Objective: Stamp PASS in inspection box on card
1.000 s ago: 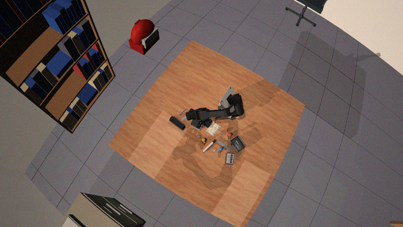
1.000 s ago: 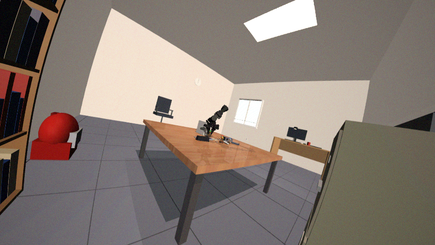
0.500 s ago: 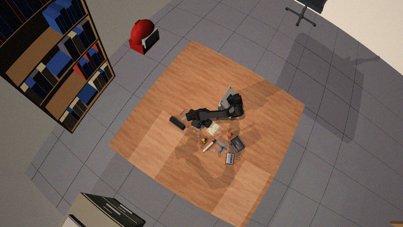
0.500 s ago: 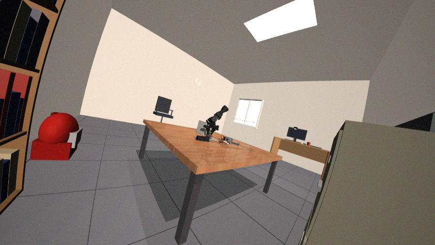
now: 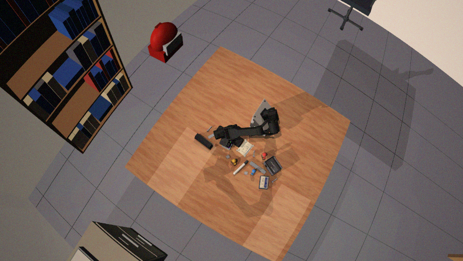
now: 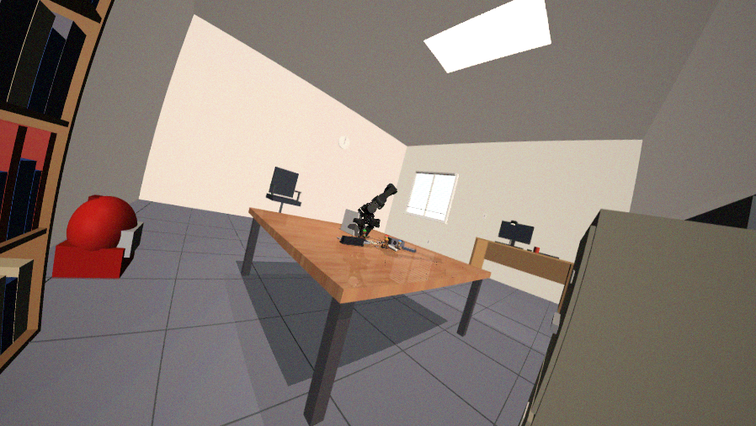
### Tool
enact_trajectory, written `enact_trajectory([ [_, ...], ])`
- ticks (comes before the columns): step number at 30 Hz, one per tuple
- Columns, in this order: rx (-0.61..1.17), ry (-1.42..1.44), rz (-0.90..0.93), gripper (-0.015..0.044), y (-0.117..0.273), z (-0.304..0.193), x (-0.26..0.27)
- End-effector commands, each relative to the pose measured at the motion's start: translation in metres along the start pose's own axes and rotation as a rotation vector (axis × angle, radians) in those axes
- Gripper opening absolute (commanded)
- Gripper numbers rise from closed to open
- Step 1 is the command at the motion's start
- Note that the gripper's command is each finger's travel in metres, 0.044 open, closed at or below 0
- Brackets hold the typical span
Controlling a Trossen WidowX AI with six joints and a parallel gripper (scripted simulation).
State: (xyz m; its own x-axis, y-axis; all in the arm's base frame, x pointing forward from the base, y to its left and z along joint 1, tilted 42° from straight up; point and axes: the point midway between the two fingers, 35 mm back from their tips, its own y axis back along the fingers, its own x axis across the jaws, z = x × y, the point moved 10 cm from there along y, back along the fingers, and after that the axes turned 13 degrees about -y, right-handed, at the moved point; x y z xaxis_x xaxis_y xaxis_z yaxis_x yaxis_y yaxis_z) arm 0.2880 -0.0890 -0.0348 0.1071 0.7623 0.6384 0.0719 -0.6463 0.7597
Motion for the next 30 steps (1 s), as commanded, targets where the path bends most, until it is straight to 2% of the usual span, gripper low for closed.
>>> enact_trajectory([
  [1, -0.002, 0.001, 0.006, 0.0, -0.0015, -0.0003, -0.0001],
  [30, -0.002, 0.001, 0.006, 0.0, -0.0055, -0.0003, 0.0],
])
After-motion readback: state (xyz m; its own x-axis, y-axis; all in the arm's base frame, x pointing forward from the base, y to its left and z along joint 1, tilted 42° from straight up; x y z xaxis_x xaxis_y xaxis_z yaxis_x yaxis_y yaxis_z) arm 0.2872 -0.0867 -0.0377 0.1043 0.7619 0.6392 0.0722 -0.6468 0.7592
